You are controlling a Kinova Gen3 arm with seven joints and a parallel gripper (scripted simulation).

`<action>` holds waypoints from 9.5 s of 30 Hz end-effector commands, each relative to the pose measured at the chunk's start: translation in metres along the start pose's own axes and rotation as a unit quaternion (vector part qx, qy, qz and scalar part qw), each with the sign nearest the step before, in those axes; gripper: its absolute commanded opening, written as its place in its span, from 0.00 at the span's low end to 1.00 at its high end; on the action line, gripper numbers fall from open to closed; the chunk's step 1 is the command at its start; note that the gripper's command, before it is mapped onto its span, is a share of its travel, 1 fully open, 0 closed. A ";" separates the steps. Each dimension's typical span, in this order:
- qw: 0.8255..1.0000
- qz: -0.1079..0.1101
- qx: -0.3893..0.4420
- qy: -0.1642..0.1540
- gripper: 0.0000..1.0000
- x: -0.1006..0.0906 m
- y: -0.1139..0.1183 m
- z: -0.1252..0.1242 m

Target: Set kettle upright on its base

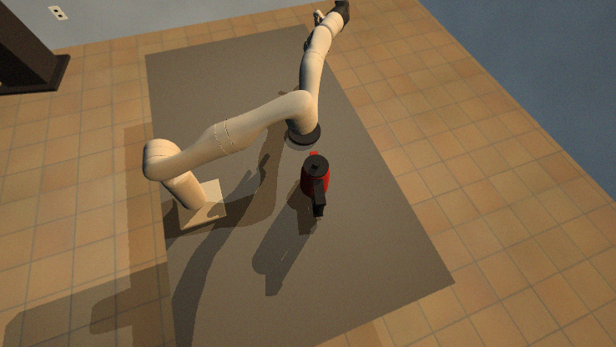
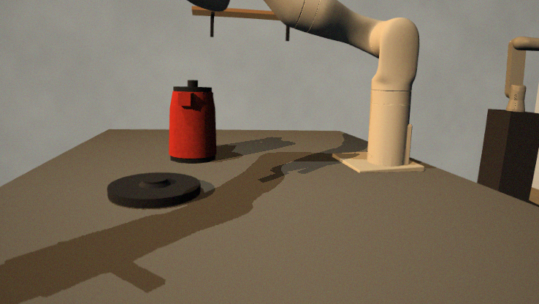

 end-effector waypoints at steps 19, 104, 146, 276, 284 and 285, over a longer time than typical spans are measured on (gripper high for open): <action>0.999 -0.026 0.018 -0.028 1.00 -0.013 -0.013 0.039; 0.863 -0.366 0.264 -0.228 1.00 -0.316 -0.204 0.269; 0.721 -0.533 0.386 -0.219 1.00 -0.528 -0.232 0.222; 0.596 -0.639 0.463 -0.152 1.00 -0.679 -0.193 0.131; 0.596 -0.639 0.463 -0.152 1.00 -0.678 -0.204 0.126; 0.596 -0.639 0.463 -0.152 1.00 -0.677 -0.206 0.125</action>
Point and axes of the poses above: the point where the finger pads meet when closed, its own x axis out along the fingers, its own y axis across the jaws, z = x × y, the point moved 1 cm from there along -x, back along the fingers, and after that the axes turned 9 degrees about -x, right-handed, at the moved point
